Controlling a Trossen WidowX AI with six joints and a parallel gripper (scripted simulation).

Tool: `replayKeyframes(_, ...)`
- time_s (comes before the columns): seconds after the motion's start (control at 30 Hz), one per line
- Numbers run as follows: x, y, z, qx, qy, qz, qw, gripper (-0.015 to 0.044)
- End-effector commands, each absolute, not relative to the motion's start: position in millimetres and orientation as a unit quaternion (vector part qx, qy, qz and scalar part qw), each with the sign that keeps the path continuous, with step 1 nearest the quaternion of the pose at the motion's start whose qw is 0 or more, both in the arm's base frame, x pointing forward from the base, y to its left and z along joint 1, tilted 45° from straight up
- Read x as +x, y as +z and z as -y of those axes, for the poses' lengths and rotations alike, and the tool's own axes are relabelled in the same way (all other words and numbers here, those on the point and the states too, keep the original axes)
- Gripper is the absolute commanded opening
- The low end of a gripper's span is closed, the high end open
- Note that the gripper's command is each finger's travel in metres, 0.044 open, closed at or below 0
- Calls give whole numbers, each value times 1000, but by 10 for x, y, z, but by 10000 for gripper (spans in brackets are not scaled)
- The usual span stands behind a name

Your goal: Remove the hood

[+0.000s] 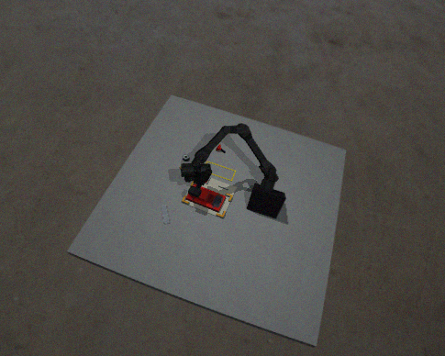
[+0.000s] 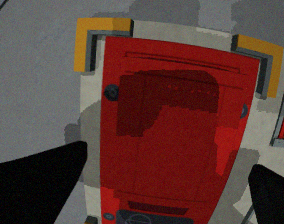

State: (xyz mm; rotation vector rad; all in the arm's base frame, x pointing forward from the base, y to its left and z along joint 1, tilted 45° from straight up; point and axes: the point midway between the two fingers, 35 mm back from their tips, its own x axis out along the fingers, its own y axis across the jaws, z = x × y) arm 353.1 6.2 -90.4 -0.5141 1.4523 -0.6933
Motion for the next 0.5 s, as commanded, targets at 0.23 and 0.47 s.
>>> replayKeyframes(0.23,3528,-952,-6,-232,-306,-642,663,440)
replayKeyframes(0.47,3524,-982,28,-232,-307,-642,663,440)
